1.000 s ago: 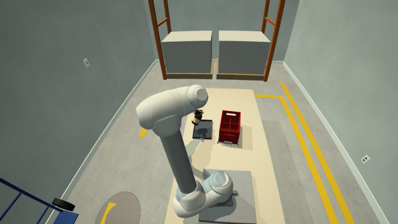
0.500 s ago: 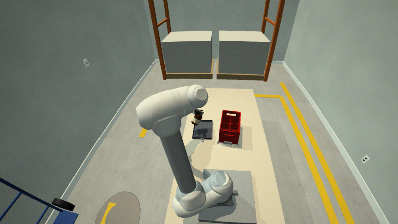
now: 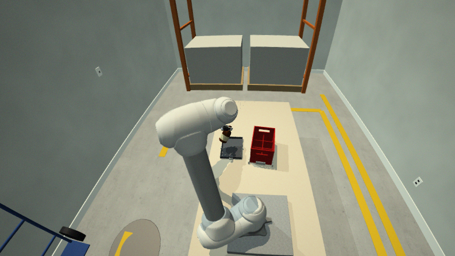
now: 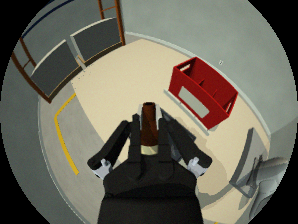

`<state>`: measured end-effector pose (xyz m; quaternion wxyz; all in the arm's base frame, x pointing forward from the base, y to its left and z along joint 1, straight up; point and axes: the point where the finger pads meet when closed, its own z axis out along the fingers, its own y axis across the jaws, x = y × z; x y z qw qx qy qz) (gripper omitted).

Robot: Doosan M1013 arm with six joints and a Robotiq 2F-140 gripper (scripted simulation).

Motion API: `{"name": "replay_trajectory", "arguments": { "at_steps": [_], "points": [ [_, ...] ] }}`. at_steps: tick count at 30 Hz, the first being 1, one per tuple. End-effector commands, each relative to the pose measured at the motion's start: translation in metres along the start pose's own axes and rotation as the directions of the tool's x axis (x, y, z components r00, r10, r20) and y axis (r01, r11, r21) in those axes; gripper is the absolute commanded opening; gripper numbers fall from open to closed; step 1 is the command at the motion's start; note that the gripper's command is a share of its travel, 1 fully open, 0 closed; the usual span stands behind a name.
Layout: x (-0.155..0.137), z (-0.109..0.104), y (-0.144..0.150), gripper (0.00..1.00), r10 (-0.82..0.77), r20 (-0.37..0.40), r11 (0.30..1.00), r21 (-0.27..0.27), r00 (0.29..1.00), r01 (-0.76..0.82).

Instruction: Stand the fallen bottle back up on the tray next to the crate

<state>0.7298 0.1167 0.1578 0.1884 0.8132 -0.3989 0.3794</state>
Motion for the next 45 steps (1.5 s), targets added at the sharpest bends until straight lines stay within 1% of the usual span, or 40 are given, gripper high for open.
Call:
{"name": "replay_trajectory", "arguments": {
  "at_steps": [1,21,45],
  "points": [
    [0.0001,-0.0001,0.0,0.1,0.0,0.0,1.0,0.0,1.0,0.0],
    [-0.0003,0.0003,0.0005,0.1,0.0,-0.013,1.0,-0.002,1.0,0.0],
    [-0.0028,-0.0002,0.0009,0.1,-0.001,-0.147,1.0,-0.004,0.989,0.0]
  ]
}}
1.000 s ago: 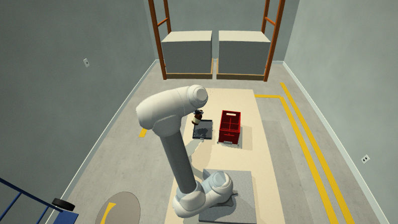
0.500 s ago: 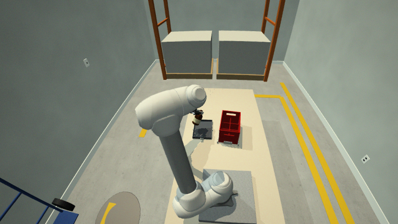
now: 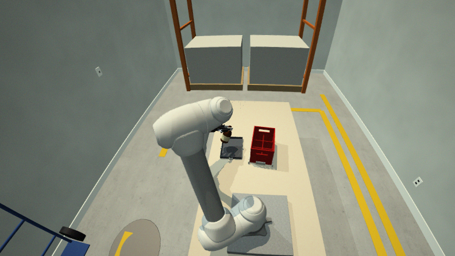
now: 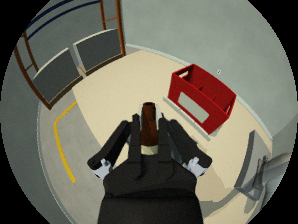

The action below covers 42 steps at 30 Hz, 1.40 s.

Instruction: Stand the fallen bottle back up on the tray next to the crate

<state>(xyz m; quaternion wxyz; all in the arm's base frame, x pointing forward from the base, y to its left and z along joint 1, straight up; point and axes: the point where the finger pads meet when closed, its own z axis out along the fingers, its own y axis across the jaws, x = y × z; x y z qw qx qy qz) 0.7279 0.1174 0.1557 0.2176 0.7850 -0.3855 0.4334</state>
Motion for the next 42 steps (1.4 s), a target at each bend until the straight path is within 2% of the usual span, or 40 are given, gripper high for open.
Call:
{"name": "replay_trajectory", "arguments": {
  "at_steps": [1,8,42],
  "points": [
    [-0.0001,-0.0004,-0.0003,0.1,0.001,-0.015,1.0,0.002,1.0,-0.001],
    [-0.0002,-0.0011,-0.001,0.1,0.002,-0.035,1.0,0.004,0.999,-0.001],
    [-0.0002,-0.0012,-0.001,0.1,0.002,-0.037,1.0,0.005,0.999,-0.002]
  ]
}}
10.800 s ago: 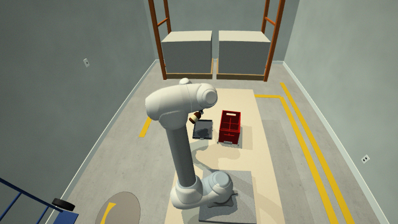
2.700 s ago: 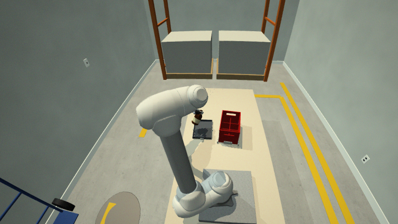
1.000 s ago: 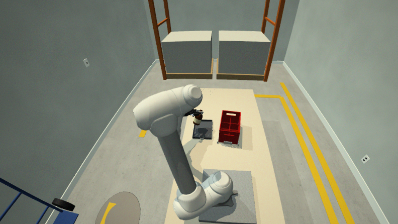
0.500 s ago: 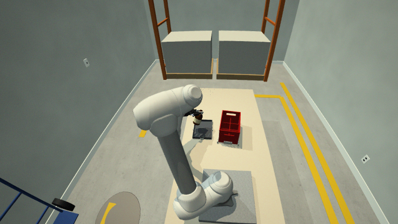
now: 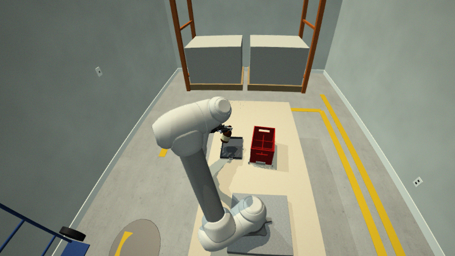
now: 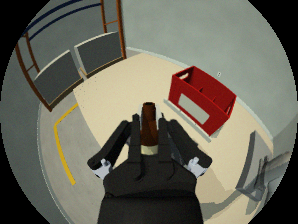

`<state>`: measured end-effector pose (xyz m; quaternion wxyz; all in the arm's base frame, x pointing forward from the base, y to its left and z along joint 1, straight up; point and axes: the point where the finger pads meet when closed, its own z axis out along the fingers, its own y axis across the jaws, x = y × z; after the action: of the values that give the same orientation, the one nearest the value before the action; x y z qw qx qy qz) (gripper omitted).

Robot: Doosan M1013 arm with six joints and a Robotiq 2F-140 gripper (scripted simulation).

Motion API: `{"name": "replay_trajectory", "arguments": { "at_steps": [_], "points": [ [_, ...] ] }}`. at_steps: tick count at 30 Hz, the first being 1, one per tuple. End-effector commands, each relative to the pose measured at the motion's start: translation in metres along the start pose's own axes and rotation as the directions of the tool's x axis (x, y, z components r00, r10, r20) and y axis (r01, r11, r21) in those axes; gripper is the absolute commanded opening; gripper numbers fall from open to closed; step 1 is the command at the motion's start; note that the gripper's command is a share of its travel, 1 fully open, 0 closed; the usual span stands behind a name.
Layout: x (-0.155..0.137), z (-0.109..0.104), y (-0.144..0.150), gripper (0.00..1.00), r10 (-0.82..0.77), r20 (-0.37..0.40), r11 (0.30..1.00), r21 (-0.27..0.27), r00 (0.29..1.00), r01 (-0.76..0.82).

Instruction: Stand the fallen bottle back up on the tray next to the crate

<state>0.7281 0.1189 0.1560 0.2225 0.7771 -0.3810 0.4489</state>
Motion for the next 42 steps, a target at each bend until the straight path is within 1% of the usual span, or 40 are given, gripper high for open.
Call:
{"name": "replay_trajectory", "arguments": {
  "at_steps": [1,19,42],
  "points": [
    [0.0001,0.0,0.0,0.1,0.0,0.0,1.0,0.0,1.0,0.0],
    [-0.0003,0.0003,0.0004,0.1,0.0,-0.013,1.0,-0.002,1.0,0.0],
    [-0.0027,-0.0001,0.0009,0.1,-0.001,-0.142,1.0,-0.004,0.99,0.001]
  ]
}}
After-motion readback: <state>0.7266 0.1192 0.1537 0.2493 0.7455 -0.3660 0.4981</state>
